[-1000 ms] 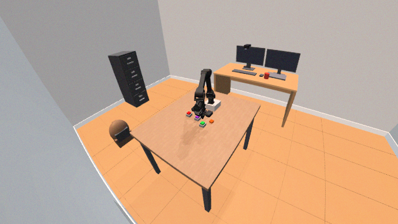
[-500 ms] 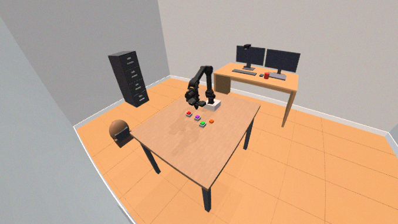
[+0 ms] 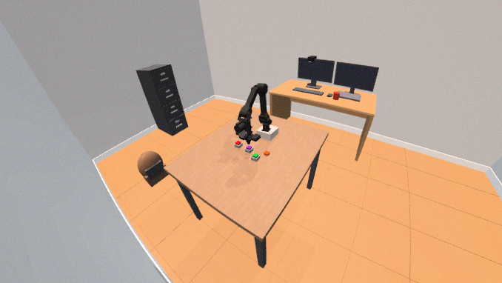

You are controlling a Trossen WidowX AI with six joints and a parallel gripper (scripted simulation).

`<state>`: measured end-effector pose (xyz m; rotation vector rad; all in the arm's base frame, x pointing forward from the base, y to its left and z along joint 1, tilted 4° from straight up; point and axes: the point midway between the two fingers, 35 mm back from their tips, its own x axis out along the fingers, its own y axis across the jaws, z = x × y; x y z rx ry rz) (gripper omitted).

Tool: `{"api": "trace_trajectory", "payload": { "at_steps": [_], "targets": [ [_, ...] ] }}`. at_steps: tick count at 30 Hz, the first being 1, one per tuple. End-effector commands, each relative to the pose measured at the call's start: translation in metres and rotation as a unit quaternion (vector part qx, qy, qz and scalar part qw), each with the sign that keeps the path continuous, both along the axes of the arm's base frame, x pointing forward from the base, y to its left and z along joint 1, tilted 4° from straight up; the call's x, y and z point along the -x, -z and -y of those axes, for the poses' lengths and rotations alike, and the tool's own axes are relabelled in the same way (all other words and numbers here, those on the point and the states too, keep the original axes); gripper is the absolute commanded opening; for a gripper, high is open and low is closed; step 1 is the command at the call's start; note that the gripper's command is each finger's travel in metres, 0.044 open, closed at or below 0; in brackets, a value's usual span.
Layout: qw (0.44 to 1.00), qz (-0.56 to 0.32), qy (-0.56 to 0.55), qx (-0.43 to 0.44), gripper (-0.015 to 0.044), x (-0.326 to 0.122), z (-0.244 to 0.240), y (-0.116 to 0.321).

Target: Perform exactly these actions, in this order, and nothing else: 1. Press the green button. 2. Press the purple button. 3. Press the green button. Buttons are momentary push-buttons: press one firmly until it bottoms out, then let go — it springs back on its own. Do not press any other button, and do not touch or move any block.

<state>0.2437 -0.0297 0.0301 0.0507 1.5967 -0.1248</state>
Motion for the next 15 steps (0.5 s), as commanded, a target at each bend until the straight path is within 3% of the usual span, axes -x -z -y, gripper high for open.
{"api": "trace_trajectory", "payload": {
  "at_steps": [1, 15],
  "targets": [
    [1.0, -0.002, -0.003, 0.0, 0.002, 0.001, 0.0, 0.006],
    [1.0, -0.002, -0.003, 0.0, 0.002, 0.002, 0.001, 0.029]
  ]
}}
